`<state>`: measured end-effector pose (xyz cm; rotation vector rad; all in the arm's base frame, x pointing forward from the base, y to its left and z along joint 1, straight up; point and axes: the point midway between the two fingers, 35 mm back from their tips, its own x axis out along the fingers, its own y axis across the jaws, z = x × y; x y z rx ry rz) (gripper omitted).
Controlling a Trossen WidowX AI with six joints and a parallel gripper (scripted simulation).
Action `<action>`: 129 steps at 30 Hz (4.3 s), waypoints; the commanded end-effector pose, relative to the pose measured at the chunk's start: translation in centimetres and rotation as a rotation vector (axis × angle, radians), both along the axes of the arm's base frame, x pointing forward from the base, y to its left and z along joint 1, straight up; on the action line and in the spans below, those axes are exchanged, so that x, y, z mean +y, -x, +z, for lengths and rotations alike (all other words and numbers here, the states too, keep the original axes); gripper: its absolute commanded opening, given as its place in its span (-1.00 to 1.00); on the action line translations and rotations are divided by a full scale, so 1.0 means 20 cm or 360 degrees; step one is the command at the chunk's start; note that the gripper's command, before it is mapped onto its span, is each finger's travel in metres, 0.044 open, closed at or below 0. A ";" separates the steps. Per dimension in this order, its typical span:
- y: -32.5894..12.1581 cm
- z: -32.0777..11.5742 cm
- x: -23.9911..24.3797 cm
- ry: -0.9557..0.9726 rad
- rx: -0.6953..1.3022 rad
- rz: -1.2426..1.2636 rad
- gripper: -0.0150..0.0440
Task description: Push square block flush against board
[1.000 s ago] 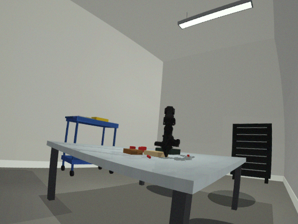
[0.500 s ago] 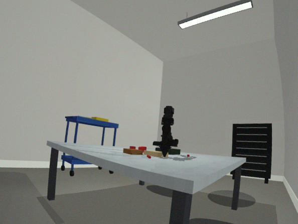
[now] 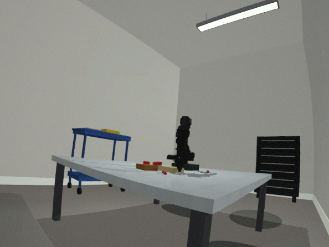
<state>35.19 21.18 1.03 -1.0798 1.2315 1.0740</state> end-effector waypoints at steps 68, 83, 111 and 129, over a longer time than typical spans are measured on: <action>0.02 -0.01 -0.14 0.0017 0.0007 -0.0004 -0.49; 0.00 0.03 -0.05 -0.0001 -0.0012 0.0000 -0.49; 0.21 0.24 -1.25 0.0055 0.0012 0.0007 -0.49; 0.20 -0.04 -1.22 0.0054 0.0013 0.0007 -0.49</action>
